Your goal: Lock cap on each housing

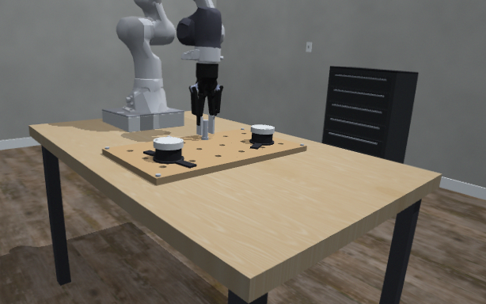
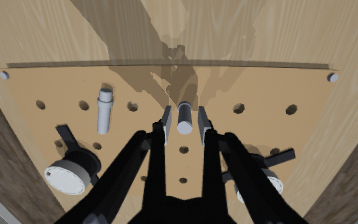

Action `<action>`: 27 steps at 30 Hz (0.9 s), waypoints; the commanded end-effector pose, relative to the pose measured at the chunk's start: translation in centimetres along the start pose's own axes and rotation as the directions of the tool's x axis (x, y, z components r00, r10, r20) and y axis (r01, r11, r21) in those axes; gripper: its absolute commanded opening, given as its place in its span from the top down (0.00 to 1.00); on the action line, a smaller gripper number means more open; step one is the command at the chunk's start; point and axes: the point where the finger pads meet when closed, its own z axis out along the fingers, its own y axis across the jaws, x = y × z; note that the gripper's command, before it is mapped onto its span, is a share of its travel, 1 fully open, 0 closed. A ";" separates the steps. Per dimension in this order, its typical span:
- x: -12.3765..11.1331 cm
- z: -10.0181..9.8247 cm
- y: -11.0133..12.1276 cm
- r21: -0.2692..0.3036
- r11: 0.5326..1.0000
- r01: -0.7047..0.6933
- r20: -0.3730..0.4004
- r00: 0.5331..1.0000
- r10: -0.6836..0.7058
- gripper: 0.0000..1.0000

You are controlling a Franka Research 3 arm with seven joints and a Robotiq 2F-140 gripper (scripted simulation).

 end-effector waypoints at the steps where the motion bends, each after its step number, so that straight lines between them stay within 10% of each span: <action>1: -0.1 -0.3 -0.1 0.000 1.000 -0.001 0.001 1.000 0.001 0.64; 27: -0.1 -3.9 -0.1 0.000 1.000 -0.001 0.001 1.000 0.001 0.64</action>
